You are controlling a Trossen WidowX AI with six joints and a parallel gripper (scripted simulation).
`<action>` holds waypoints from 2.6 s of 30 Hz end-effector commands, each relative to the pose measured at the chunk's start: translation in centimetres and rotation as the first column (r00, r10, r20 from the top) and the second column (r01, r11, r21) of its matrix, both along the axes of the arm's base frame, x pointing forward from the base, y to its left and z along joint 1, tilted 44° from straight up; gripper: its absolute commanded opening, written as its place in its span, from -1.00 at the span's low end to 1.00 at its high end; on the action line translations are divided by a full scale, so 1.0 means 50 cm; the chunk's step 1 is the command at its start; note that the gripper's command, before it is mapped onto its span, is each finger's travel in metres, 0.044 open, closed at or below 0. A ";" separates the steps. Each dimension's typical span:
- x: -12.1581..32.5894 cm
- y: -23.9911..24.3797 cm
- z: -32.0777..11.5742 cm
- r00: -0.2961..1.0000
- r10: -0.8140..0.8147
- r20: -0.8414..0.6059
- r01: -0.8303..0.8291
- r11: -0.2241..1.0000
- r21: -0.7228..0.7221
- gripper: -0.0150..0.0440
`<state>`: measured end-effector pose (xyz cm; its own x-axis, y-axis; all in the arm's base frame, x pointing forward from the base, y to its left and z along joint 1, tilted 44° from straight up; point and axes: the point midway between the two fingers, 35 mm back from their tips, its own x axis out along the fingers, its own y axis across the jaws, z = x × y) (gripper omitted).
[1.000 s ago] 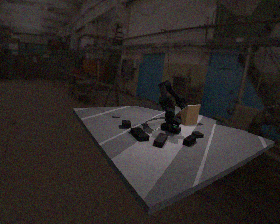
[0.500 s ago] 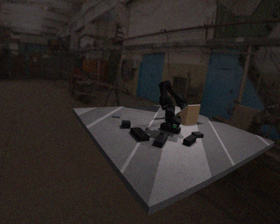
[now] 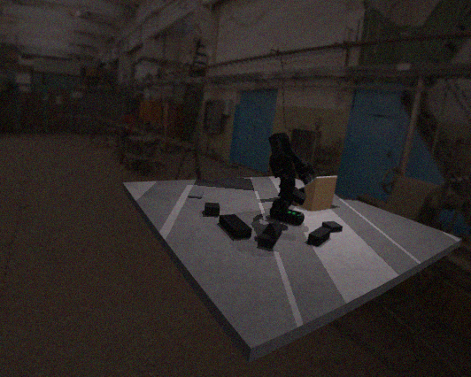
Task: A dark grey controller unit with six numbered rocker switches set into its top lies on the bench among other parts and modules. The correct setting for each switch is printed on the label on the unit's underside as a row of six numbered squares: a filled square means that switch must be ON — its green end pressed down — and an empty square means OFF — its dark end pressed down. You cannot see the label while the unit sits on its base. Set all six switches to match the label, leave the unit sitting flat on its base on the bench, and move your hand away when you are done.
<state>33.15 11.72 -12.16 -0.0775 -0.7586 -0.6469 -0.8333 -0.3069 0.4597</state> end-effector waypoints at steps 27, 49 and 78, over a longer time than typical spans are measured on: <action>-0.019 0.086 0.096 0.997 0.048 0.066 -0.052 0.997 0.060 0.04; -0.020 0.089 0.099 0.997 0.048 0.066 -0.052 0.997 0.060 -0.49; -0.019 0.088 0.098 0.996 0.053 0.066 -0.057 0.997 0.057 1.00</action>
<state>32.19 16.11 -7.24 0.0056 -0.7210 -0.6929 -0.8419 -0.3773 0.3858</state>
